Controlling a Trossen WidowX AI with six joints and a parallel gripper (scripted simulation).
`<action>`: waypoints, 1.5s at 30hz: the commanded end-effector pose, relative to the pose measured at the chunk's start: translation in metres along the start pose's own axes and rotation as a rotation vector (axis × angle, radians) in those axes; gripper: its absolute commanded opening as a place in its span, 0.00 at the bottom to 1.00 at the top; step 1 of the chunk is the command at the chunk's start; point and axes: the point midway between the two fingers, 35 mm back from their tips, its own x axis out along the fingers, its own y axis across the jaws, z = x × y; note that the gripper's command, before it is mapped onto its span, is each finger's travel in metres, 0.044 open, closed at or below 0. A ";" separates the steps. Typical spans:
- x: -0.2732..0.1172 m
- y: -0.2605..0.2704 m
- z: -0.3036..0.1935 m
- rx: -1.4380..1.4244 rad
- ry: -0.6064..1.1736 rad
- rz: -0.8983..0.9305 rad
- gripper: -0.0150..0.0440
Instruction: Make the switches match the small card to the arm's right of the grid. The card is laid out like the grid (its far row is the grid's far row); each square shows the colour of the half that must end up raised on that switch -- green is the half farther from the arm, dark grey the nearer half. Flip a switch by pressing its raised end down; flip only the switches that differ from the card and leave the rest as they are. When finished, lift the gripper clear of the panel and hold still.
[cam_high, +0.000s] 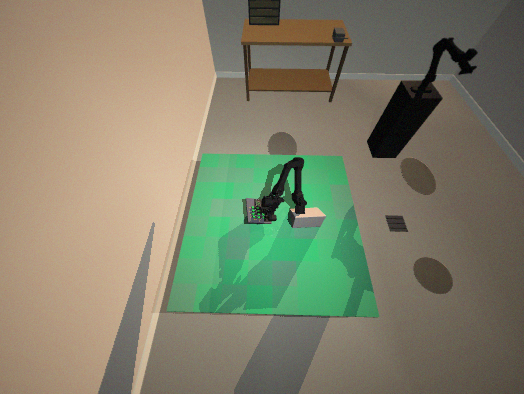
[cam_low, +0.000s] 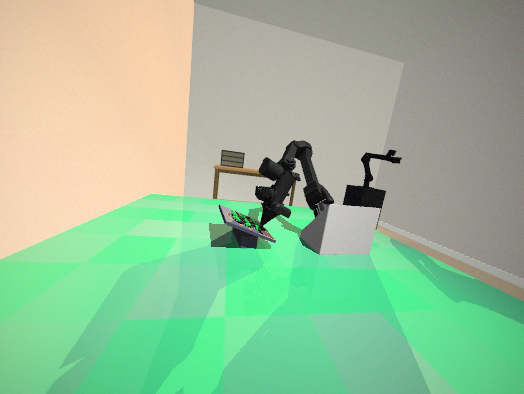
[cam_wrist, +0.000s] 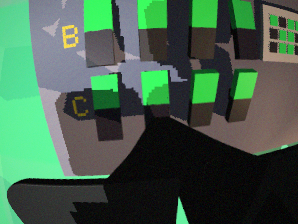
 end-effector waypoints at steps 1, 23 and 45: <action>0.000 0.000 0.000 -0.003 0.000 0.002 0.25; 0.003 0.000 0.000 -0.003 0.000 0.002 0.25; 0.006 0.000 0.000 -0.003 0.000 0.002 0.25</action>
